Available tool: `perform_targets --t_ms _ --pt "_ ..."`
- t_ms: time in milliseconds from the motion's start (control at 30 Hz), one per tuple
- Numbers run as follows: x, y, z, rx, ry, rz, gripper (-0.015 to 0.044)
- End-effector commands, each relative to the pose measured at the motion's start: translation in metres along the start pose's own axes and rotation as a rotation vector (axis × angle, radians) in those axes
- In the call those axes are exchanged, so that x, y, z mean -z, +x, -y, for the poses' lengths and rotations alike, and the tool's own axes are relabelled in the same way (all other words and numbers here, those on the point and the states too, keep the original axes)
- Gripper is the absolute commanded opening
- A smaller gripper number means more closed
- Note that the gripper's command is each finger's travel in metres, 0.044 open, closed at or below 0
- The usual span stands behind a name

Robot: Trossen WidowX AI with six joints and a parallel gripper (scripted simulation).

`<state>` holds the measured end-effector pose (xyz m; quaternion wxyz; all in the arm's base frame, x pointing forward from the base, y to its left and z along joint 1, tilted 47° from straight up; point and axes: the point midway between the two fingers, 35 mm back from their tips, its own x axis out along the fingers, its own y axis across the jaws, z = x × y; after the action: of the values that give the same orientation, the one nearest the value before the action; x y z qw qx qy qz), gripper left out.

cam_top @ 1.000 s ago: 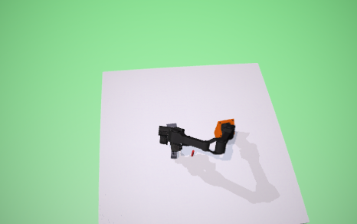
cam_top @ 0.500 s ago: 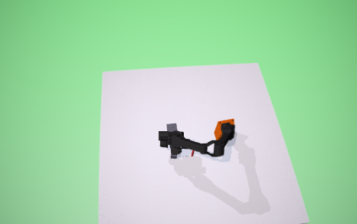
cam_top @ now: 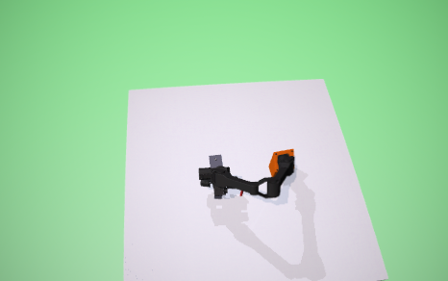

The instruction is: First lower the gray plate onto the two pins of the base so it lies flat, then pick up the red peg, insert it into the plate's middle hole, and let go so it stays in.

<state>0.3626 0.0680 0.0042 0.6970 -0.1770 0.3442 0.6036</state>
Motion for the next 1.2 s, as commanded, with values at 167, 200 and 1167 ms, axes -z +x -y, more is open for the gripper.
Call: perform_targets --t_ms 167,200,1167 --pt "0.0 0.016 -0.001 -0.004 0.006 0.006 0.044" --pt "0.0 0.018 -0.001 -0.004 0.006 0.006 0.044" --pt "-0.001 0.034 -0.002 -0.005 0.006 0.009 0.0111"
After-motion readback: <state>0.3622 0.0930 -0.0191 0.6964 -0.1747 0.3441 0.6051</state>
